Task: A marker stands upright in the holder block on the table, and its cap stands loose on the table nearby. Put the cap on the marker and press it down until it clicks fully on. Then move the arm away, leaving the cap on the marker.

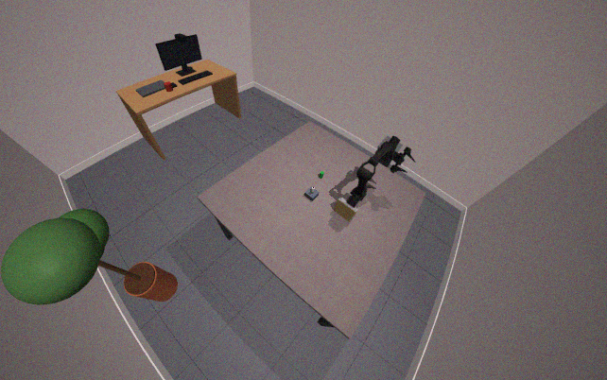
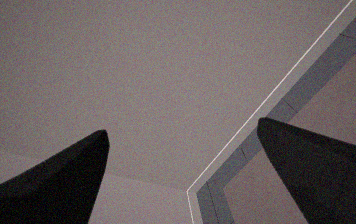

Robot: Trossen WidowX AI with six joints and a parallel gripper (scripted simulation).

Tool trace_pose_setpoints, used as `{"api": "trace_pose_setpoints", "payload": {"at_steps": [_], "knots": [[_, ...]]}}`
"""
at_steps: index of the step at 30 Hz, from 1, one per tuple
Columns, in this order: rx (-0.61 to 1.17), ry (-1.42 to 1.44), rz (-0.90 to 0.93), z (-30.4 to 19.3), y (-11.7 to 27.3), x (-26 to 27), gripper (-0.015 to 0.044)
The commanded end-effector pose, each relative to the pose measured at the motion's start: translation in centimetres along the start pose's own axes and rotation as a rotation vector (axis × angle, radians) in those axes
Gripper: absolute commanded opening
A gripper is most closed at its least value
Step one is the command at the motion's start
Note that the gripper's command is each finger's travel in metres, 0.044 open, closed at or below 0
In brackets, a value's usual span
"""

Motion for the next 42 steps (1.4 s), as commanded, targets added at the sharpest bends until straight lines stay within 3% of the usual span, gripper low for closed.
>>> {"api": "trace_pose_setpoints", "payload": {"at_steps": [1,6,14,20,30,37,42], "knots": [[0.005,0.004,-0.001,-0.1,0.0,0.0,0.0374],[0.163,0.152,-0.021,-3.9,-0.5,-0.1,0.0253],[0.539,0.526,-0.019,-12.9,1.7,-1.8,0.0253],[0.73,0.759,0.024,-16.7,4.5,-3.3,0.0253],[1.189,1.366,0.302,-22.2,15.2,-8.4,0.0253],[1.44,1.711,0.628,-21.1,23.6,-12.2,0.0253],[1.537,2.006,0.96,-18.2,29.6,-15.4,0.0253]]}}
Point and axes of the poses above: the point midway between the two fingers, 35 mm back from their tips, its own y axis back along the fingers, its own x axis across the jaws, z = x × y, the point moved 8 cm from there along y, back along the fingers, and after that the axes turned 13 degrees about y, right-handed, at the moved point
